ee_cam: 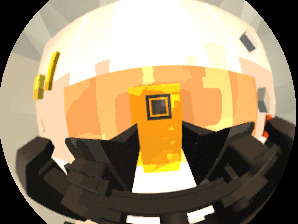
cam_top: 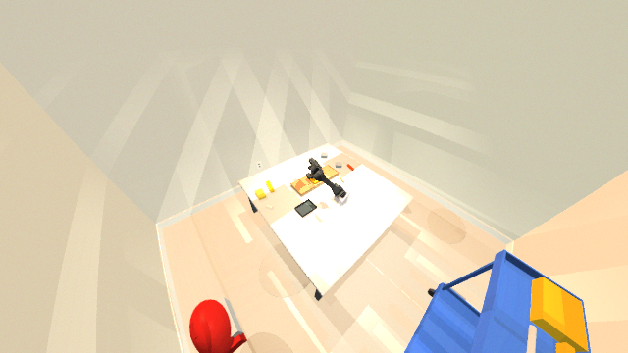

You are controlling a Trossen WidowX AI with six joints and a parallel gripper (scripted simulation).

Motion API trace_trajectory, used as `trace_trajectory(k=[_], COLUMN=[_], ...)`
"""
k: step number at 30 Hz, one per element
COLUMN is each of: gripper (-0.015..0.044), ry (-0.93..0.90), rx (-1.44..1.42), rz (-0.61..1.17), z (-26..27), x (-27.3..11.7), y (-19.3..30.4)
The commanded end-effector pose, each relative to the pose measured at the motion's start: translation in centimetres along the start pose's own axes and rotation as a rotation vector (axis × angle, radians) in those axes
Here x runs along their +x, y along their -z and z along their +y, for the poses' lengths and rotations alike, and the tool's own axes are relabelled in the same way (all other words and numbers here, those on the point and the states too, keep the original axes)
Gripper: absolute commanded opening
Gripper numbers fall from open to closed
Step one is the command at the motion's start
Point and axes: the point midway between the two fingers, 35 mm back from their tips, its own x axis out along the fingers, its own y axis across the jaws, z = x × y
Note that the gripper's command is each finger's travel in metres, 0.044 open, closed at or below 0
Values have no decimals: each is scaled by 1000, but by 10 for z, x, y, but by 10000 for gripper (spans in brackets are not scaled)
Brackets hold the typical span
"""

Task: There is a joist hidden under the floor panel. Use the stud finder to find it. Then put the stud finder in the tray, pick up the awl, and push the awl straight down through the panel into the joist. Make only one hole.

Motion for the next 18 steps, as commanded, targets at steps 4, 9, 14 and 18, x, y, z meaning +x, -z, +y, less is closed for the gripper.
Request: trace_trajectory(k=[4,9,14,18], gripper=[0,0,0,0], ry=[1,2,2,2], rx=[-1,-1,-1,-1], rz=[0,0,0,0], z=[-15,-25,-35,-42], x=[1,1,0,0], y=[0,0,0,0])
